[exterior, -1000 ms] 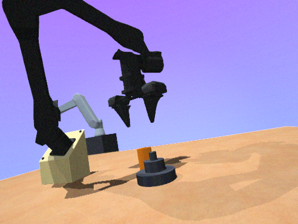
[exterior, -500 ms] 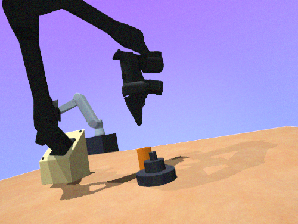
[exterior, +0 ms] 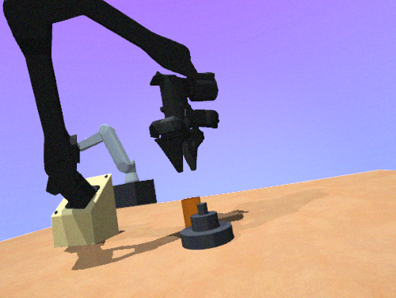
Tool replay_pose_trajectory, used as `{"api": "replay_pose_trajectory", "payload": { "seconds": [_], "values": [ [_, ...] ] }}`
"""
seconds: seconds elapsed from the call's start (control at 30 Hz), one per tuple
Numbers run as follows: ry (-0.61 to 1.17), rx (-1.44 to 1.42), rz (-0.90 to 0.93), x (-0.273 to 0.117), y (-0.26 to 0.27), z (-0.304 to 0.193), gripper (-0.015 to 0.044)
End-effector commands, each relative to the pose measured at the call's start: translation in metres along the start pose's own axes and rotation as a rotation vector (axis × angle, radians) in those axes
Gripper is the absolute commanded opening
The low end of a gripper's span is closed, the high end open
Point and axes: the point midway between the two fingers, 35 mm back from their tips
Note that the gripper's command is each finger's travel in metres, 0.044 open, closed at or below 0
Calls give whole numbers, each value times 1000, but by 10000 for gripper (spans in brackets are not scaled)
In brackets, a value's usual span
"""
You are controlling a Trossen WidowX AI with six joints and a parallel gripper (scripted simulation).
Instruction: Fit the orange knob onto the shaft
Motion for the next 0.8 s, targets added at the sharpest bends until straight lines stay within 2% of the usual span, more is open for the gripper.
{"api": "replay_pose_trajectory", "payload": {
  "seconds": [0.0,0.77],
  "values": [
    [12,-1,-12,25,-3,-3,440],
    [11,-1,-12,61,-3,-1,440]
  ]
}}
Point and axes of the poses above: the point midway between the two fingers, 35 mm back from their tips, its own x axis out along the fingers, its own y axis across the jaws, z = x × y, and after that the axes turned 2 degrees about x, right-handed
